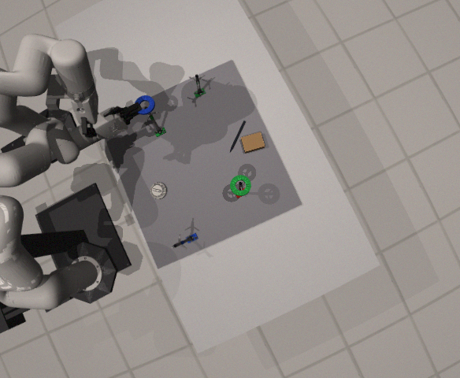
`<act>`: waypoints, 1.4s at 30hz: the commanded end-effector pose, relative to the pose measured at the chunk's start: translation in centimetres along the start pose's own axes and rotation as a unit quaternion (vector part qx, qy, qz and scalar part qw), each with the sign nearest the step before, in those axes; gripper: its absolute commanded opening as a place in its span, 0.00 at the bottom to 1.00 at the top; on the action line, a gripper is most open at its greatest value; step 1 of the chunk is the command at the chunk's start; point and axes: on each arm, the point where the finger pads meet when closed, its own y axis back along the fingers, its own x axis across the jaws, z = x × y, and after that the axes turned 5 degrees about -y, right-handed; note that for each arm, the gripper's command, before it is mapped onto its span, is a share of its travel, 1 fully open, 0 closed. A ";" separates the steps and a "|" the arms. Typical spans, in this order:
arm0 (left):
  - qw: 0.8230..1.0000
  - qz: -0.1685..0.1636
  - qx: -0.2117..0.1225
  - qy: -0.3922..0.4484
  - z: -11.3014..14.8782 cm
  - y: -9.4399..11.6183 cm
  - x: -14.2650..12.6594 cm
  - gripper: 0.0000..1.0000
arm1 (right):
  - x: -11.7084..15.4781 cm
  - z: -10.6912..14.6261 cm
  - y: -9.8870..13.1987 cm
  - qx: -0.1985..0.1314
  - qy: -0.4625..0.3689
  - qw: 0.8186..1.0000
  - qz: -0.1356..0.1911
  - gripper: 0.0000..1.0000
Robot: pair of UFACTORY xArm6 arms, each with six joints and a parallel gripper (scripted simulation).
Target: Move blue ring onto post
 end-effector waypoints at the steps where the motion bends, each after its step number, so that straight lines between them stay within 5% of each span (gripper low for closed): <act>1: 1.000 0.000 -0.001 0.000 0.0 0.1 0.0 1.00 | 0.7 -0.1 0.0 0.000 -0.001 1.000 0.001 0.00; 13: 1.000 0.000 -0.001 0.000 0.0 0.1 0.0 1.00 | 1.7 0.2 0.0 -0.003 -0.003 1.000 0.000 0.00; 27: 1.000 0.000 -0.001 0.000 0.0 0.1 0.0 1.00 | 0.2 6.1 -0.8 -0.072 -0.033 0.997 -0.007 0.00; 42: 1.000 0.000 -0.001 0.000 0.0 0.1 0.0 1.00 | -1.5 16.0 -0.6 -0.186 -0.075 0.980 -0.004 0.00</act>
